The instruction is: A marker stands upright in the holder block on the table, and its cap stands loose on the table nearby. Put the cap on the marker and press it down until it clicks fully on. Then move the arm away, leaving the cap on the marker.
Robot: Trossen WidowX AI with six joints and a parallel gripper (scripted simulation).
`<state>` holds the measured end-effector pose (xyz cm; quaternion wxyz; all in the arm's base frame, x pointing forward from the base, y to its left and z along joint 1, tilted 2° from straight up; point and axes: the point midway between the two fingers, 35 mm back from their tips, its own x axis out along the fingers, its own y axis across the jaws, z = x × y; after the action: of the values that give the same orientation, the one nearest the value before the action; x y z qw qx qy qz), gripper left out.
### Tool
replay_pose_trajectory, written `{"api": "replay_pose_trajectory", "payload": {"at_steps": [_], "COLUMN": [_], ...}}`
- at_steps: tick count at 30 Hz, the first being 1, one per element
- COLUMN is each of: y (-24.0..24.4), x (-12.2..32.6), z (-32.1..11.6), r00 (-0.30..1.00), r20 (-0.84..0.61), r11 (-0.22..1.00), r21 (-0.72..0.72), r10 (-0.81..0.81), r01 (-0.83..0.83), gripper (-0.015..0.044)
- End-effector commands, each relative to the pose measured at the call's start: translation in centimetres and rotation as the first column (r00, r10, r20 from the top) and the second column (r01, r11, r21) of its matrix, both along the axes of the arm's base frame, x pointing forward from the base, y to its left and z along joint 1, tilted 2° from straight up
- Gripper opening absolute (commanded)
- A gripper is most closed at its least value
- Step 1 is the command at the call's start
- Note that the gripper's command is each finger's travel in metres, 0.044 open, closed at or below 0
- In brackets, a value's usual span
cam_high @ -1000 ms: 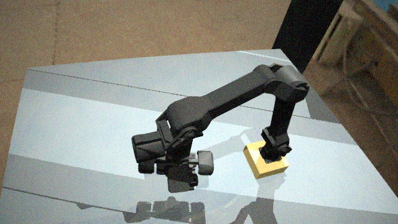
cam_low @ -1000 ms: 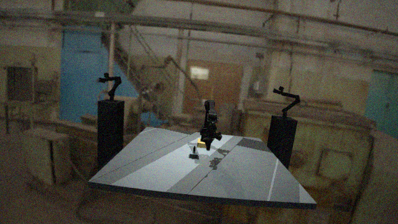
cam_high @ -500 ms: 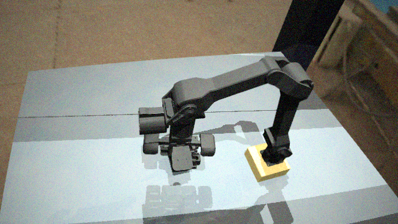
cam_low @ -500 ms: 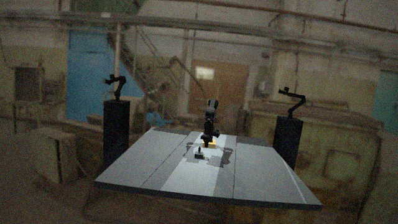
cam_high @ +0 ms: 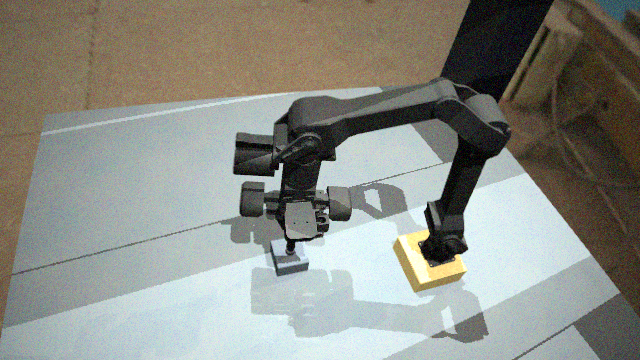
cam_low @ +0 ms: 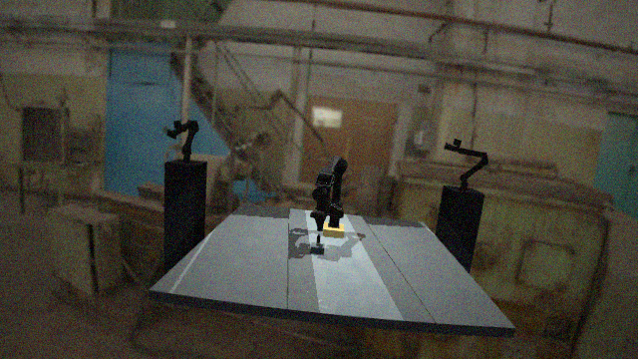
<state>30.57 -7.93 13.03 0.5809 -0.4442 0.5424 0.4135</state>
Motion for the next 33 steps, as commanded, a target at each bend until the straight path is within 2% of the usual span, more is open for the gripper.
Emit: {"api": "replay_pose_trajectory", "payload": {"at_steps": [1,33], "y": [-0.3,-0.2], "x": [-0.4,-0.1], "z": [-0.1,-4.4], "r00": [1.0,1.0], "r20": [-0.005,-0.005], "r11": [1.0,1.0], "r21": [0.006,0.006], "r10": [0.006,0.006], "r01": [-0.006,-0.006], "gripper": [0.0,0.0]}}
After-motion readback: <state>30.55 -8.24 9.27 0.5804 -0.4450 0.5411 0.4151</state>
